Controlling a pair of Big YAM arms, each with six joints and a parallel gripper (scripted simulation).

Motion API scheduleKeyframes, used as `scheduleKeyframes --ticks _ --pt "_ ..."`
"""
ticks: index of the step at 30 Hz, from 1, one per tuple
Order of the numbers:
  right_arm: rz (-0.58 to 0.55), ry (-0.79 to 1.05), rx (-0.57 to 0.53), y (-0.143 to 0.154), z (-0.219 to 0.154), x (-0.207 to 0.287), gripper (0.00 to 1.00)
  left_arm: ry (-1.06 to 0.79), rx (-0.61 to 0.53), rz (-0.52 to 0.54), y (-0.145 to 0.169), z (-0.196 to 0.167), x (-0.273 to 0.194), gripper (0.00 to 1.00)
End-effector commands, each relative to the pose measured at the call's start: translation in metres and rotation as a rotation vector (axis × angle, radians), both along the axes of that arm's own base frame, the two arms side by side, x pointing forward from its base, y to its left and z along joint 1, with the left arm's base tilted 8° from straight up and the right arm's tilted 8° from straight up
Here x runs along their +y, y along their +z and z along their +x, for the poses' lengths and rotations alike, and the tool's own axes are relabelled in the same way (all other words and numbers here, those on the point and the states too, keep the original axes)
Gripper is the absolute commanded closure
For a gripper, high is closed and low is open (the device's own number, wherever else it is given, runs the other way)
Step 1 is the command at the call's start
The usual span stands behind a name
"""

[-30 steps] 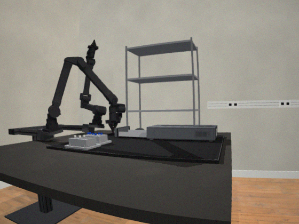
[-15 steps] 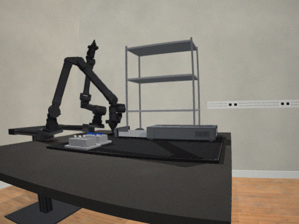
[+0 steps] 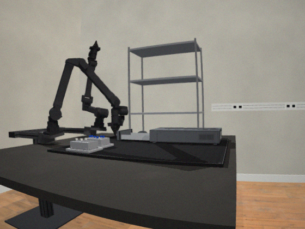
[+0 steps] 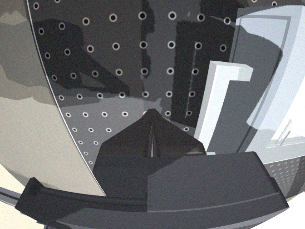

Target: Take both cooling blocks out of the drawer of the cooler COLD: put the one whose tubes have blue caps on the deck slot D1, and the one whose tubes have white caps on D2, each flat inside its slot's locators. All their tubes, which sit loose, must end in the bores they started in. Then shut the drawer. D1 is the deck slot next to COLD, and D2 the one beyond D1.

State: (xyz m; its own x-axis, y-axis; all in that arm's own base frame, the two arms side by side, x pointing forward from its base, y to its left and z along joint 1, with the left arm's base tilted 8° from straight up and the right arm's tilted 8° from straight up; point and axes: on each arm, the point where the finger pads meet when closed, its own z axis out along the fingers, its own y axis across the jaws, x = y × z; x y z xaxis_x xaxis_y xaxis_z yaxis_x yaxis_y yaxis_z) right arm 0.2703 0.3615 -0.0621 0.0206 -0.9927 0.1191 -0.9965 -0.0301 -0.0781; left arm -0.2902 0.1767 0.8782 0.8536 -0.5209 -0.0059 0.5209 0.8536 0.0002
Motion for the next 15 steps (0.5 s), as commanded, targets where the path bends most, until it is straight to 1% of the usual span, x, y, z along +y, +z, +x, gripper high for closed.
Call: scheduleKeyframes --ticks 1,15 --pt "0.02 0.004 -0.017 0.007 0.021 0.015 1.0 0.008 0.029 0.019 0.008 0.018 -0.014 1.0" --pt "0.02 0.004 -0.018 0.009 0.038 0.015 1.0 0.008 0.029 0.019 0.008 0.018 -0.014 1.0"
